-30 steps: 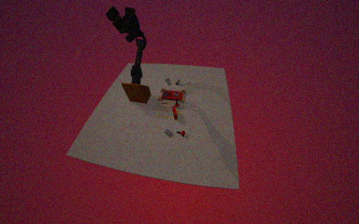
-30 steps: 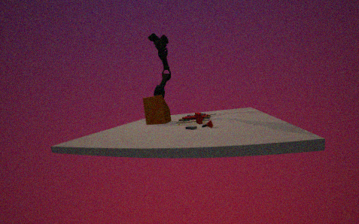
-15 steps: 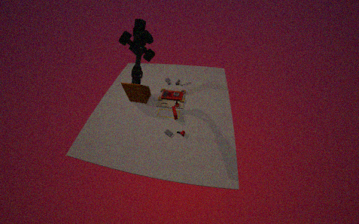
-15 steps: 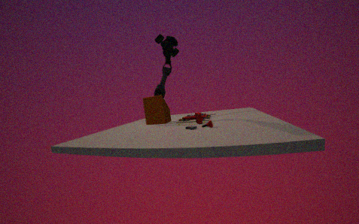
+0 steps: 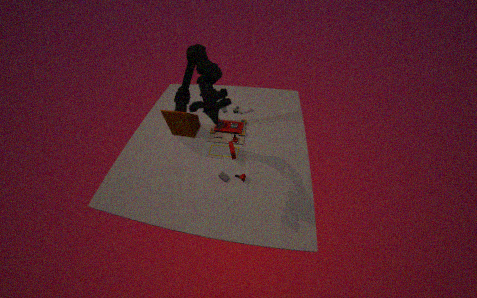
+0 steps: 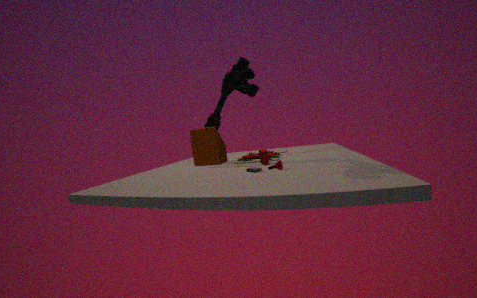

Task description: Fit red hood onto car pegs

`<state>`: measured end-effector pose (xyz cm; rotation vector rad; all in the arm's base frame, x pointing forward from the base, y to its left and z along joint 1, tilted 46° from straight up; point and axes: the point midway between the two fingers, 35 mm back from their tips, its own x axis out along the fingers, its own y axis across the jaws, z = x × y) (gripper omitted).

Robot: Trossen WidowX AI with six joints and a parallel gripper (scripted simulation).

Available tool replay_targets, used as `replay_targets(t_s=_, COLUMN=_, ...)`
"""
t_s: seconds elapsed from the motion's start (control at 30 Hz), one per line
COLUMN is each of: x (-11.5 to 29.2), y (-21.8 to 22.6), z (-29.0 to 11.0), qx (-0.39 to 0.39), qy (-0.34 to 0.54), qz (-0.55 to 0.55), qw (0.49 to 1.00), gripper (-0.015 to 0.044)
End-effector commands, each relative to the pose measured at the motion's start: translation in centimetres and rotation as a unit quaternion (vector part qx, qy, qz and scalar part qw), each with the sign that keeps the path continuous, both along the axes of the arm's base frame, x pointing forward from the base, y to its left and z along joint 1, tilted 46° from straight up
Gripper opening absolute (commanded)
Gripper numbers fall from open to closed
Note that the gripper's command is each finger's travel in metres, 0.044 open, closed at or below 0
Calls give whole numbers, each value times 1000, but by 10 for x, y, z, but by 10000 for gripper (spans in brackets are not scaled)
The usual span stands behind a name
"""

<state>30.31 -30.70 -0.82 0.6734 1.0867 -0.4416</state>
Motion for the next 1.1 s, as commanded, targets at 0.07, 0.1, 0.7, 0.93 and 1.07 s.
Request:
replay_targets(t_s=0.07, x=24, y=55, z=-45, qx=134, qy=33, qz=-18, qw=990, gripper=0)
replay_targets(t_s=0.1, x=27, y=66, z=-53, qx=160, qy=42, qz=-24, qw=986, gripper=0)
replay_targets(t_s=0.7, x=30, y=213, z=-133, qx=424, qy=232, qz=-126, qw=866, gripper=0)
replay_targets(t_s=0.93, x=32, y=224, z=-144, qx=425, qy=232, qz=-126, qw=866, gripper=0)
replay_targets(t_s=1.07, x=34, y=242, z=-161, qx=425, qy=232, qz=-126, qw=866, gripper=0)
